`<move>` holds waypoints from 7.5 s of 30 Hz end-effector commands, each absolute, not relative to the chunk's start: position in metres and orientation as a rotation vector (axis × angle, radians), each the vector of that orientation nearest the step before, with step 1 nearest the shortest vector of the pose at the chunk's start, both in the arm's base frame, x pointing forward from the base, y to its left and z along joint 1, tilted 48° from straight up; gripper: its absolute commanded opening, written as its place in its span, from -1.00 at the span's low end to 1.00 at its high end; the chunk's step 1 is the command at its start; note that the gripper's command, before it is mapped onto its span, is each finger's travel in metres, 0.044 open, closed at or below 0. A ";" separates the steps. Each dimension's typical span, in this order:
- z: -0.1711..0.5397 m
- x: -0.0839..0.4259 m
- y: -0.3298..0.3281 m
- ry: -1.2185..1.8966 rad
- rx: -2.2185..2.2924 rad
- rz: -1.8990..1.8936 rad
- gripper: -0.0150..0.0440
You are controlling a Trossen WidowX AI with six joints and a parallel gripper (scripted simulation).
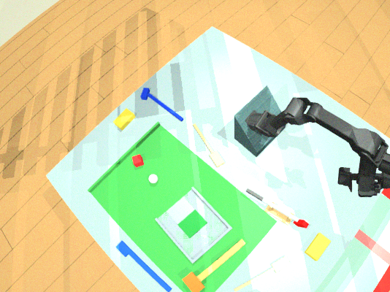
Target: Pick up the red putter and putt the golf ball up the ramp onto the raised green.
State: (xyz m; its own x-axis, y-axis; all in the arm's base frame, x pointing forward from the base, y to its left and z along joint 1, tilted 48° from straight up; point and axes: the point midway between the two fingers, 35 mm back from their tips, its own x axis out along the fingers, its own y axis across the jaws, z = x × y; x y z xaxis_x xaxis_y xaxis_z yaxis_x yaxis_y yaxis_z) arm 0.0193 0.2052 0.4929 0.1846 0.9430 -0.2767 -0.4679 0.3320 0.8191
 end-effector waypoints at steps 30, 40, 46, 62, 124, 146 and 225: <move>0.221 0.198 0.224 0.692 -0.555 1.398 1.00; 0.158 0.223 0.168 0.452 -0.557 1.562 1.00; 0.135 0.228 0.135 0.248 -0.513 1.549 1.00; 0.125 0.229 0.144 0.243 -0.513 1.547 1.00; 0.091 0.234 0.185 0.229 -0.514 1.546 -0.47; 0.130 0.235 0.132 0.249 -0.531 1.550 -0.49; -0.098 0.268 -0.165 1.362 0.572 0.644 -0.49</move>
State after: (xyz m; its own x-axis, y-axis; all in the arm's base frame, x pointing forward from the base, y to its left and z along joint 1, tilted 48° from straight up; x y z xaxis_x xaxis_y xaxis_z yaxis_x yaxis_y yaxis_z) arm 0.2739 -0.1537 -0.0854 0.0874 0.7154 -0.6932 -0.1527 0.6972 0.7004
